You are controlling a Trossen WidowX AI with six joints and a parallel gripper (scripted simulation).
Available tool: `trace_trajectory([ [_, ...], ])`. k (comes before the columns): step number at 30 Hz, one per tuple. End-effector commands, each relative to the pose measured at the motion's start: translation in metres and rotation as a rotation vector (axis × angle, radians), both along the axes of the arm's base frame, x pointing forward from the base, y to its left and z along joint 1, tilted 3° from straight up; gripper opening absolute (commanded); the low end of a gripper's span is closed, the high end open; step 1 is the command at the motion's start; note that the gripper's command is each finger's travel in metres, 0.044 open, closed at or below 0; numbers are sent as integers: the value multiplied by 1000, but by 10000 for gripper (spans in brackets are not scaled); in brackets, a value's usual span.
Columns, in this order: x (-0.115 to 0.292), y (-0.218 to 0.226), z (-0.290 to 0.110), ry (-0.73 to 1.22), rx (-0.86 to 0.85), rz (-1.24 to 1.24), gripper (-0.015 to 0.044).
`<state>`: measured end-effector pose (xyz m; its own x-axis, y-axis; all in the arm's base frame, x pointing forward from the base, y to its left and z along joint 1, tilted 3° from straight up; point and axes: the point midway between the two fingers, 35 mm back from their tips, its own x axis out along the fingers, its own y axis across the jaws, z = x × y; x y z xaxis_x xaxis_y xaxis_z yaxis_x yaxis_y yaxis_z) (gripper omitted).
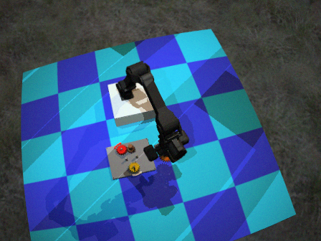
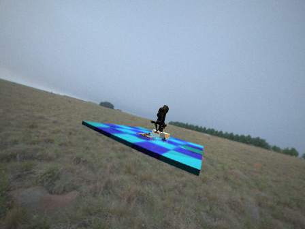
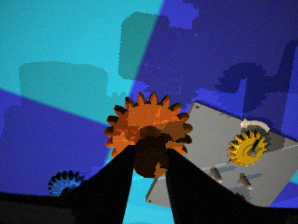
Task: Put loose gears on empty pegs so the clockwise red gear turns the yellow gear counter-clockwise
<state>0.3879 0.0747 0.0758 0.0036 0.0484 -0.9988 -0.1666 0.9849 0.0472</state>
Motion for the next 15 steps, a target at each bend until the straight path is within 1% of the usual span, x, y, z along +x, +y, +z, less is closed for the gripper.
trace_trajectory([
  [1, 1, -1, 15, -12, 3, 4, 0],
  [15, -5, -5, 54, -11, 2, 4, 0],
])
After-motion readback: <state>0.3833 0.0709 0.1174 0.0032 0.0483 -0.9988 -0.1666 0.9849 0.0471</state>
